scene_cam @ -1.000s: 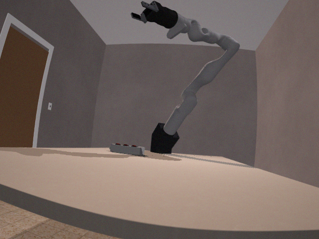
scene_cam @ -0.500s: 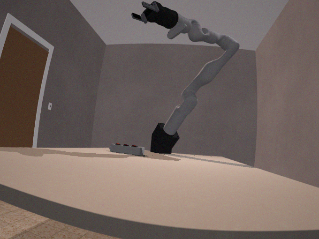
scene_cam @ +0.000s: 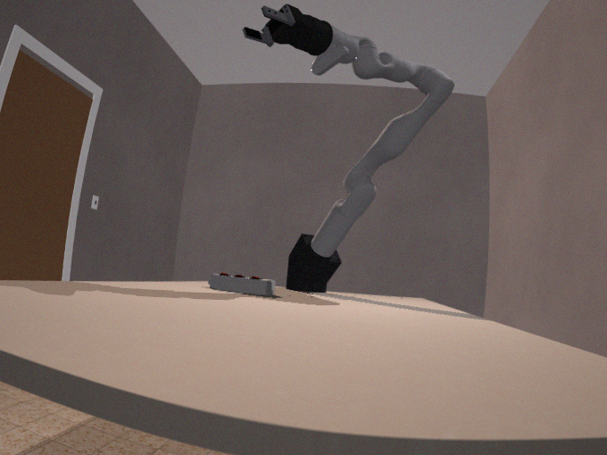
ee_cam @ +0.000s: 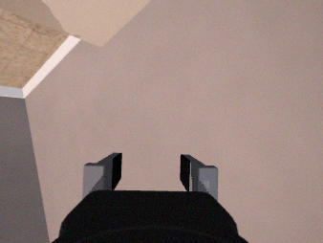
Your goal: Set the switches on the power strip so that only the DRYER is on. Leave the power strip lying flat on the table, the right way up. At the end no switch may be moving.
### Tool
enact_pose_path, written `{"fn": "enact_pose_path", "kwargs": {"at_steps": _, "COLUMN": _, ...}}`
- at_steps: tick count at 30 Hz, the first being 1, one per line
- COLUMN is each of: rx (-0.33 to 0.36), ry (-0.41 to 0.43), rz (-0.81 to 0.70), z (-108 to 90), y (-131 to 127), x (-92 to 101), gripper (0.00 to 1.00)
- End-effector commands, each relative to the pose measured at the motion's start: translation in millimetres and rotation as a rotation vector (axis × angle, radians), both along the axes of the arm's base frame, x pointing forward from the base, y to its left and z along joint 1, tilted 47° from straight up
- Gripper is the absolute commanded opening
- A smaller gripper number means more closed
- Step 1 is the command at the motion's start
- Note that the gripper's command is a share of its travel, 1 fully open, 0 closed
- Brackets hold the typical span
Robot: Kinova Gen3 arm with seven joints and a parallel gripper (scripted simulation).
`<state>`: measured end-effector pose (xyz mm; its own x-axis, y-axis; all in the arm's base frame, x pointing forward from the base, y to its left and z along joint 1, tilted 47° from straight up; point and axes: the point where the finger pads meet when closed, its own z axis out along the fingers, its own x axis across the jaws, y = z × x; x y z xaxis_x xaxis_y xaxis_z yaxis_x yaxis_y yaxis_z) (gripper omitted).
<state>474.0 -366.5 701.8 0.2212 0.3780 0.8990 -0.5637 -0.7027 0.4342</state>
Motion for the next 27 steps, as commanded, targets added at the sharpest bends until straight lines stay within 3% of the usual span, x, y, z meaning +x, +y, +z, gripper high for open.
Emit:
{"fn": "enact_pose_path", "kwargs": {"at_steps": 1, "rx": 0.006, "ry": 0.000, "rz": 0.017, "z": -1.4, "y": 4.3, "x": 4.1, "gripper": 1.00}}
{"fn": "enact_pose_path", "kwargs": {"at_steps": 24, "rx": 0.006, "ry": 0.000, "rz": 0.017, "z": -1.4, "y": 4.3, "x": 4.1, "gripper": 1.00}}
{"fn": "enact_pose_path", "kwargs": {"at_steps": 25, "rx": 0.008, "ry": 0.026, "rz": 0.027, "z": -16.2, "y": -5.0, "x": 3.8, "gripper": 1.00}}
{"fn": "enact_pose_path", "kwargs": {"at_steps": 27, "rx": 0.005, "ry": 0.025, "rz": 0.027, "z": -14.5, "y": -4.1, "x": 3.9, "gripper": 1.00}}
